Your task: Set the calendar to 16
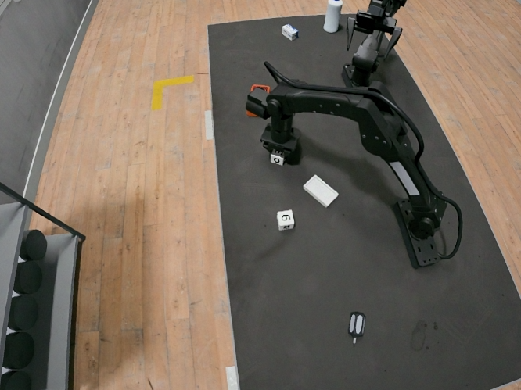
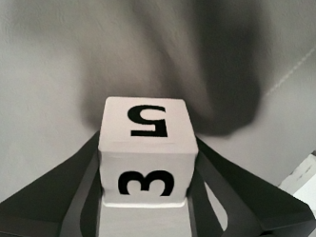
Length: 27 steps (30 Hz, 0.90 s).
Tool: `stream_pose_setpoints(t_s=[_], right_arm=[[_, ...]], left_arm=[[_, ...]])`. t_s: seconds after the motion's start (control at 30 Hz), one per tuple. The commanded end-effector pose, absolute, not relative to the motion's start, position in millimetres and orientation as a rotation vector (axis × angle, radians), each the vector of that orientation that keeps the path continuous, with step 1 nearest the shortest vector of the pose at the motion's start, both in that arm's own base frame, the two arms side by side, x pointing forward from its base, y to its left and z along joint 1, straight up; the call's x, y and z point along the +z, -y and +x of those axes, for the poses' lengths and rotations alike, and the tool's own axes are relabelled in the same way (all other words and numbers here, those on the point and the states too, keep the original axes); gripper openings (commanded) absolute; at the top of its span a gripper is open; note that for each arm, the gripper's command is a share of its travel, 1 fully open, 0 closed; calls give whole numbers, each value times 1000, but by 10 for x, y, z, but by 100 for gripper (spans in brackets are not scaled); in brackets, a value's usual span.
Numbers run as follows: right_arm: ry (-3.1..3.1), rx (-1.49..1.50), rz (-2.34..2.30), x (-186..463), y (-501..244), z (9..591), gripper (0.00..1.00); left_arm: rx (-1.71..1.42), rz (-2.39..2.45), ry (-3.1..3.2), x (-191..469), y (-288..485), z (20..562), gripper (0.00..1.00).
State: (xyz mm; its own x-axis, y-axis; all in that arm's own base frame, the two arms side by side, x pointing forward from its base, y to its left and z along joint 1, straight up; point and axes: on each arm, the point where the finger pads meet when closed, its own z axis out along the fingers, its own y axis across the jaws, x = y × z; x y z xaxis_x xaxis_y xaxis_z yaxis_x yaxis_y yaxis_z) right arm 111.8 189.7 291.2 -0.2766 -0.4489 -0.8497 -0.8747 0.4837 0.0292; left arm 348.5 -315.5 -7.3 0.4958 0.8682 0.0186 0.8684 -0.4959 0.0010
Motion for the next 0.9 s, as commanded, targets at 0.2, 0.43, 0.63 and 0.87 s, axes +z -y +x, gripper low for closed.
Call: stream_pose_setpoints(t_s=[0.2, 0.43, 0.63, 0.87], right_arm=[[-1869, 663, -1102, 3021, -1902, 1092, 100], [-1869, 663, -1102, 3021, -1902, 1092, 100], [-1869, 663, -1102, 3021, -1902, 1092, 100], [-1869, 663, -1102, 3021, -1902, 1092, 100]], left_arm=[[-32, -2752, 1605, 125, 3187, 3491, 64], [-28, -2775, 1612, 223, 3234, 3456, 64], [-27, -2778, 1603, 399, 3262, 3437, 64], [-27, -2778, 1603, 606, 3274, 3428, 100]])
